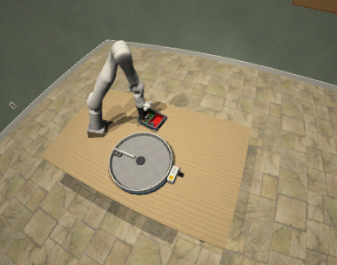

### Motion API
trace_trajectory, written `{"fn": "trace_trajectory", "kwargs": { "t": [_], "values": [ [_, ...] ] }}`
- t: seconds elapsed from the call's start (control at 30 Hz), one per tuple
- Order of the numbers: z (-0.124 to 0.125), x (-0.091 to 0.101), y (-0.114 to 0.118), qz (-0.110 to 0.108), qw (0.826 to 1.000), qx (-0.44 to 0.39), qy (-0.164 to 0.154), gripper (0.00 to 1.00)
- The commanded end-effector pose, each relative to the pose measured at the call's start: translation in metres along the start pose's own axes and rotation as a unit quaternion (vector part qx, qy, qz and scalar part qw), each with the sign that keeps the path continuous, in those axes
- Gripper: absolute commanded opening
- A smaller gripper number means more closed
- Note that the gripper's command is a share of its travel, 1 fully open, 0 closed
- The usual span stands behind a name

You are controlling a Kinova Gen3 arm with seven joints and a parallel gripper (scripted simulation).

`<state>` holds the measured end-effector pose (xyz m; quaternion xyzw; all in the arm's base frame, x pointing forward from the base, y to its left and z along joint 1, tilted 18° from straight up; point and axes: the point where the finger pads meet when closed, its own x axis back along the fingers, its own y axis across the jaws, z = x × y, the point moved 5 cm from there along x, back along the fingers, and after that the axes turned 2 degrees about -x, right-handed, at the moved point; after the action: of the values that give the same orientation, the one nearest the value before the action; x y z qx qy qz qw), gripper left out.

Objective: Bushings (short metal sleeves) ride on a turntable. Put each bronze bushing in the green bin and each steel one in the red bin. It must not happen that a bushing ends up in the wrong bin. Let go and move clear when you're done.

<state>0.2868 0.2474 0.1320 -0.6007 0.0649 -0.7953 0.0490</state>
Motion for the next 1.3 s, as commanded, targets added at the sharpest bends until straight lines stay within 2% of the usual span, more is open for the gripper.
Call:
{"fn": "trace_trajectory", "kwargs": {
  "t": [0.0,0.27,0.3,1.27],
  "values": [
    [0.0003,0.0004,-0.0003,0.000,1.000,0.000,0.000,0.00],
    [0.0003,0.0003,-0.0003,0.000,1.000,0.000,0.000,0.00],
    [0.0003,0.0003,-0.0003,0.000,1.000,0.000,0.000,0.42],
    [0.0003,0.0003,-0.0003,0.000,1.000,0.000,0.000,0.42]
  ]
}}
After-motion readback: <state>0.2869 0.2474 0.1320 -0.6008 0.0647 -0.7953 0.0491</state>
